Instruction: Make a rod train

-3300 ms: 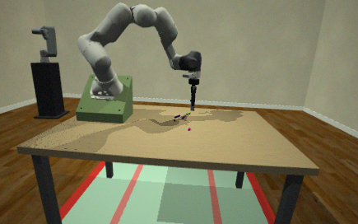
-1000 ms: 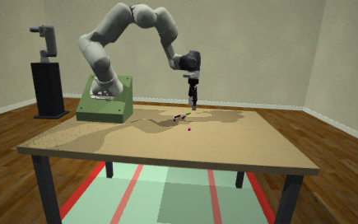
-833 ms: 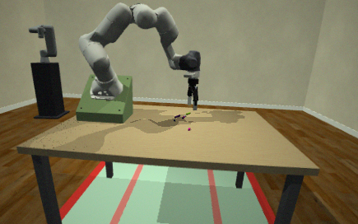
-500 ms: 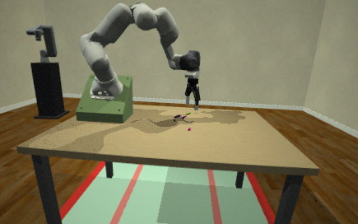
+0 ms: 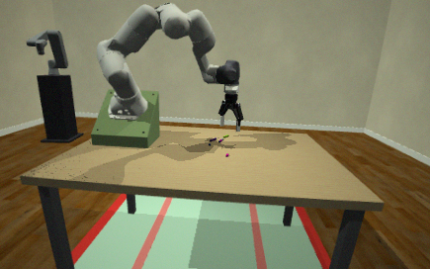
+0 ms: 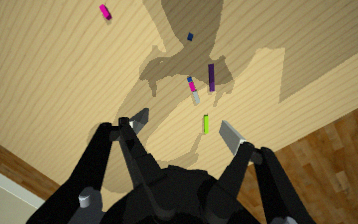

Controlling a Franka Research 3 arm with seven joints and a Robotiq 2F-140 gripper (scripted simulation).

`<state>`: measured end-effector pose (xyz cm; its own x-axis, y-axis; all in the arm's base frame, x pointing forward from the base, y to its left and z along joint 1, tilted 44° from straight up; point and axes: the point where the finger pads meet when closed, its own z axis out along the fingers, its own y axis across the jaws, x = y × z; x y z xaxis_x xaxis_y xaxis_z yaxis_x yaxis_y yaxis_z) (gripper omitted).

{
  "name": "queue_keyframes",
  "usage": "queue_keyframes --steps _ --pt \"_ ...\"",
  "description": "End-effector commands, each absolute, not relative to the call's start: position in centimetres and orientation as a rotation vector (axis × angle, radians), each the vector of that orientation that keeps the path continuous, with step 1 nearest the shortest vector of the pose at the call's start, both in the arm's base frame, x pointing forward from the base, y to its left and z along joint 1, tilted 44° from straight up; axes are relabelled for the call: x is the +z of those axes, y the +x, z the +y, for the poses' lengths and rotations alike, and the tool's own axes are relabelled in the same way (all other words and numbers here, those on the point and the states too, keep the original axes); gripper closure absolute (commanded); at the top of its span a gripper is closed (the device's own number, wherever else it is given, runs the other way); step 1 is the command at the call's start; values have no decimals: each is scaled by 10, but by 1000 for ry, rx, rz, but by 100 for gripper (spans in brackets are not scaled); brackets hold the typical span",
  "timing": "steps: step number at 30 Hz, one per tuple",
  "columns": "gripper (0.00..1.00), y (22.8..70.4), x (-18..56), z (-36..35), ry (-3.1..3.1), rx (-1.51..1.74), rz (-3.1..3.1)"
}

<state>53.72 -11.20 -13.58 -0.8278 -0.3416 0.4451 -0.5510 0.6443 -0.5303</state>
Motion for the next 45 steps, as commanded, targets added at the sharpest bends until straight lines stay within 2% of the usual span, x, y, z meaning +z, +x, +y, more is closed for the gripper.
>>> queue_keyframes --steps 1,45 --pt "0 535 -134 -114 903 919 -2444" --pt "0 528 -131 -111 1603 646 -1882"
